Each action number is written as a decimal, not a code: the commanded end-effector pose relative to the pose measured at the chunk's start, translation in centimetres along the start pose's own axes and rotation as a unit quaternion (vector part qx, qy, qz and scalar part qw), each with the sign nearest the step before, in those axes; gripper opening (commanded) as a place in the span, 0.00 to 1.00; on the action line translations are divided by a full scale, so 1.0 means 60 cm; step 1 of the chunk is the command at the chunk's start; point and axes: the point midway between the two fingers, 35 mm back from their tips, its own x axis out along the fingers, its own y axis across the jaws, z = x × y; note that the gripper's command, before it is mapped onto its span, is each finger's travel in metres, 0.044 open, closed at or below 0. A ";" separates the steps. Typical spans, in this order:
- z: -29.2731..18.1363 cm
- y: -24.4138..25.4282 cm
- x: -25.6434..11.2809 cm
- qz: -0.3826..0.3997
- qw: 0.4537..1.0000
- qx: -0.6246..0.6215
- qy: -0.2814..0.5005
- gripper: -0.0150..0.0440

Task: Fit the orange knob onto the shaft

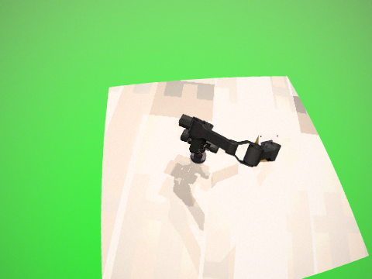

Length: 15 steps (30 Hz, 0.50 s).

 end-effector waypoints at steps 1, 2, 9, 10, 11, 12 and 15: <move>0.000 -0.002 -0.001 -0.003 1.000 -0.007 -0.001 0.25; -0.001 -0.003 0.000 -0.003 1.000 -0.007 -0.001 0.25; -0.004 -0.003 0.002 -0.003 1.000 -0.007 -0.001 0.25; -0.003 -0.003 0.001 -0.003 1.000 -0.007 -0.001 0.25; -0.003 -0.003 0.001 -0.003 1.000 -0.007 -0.001 0.25; -0.003 -0.003 0.001 -0.003 1.000 -0.007 -0.001 0.25; -0.003 -0.002 0.001 -0.003 1.000 -0.007 -0.001 0.25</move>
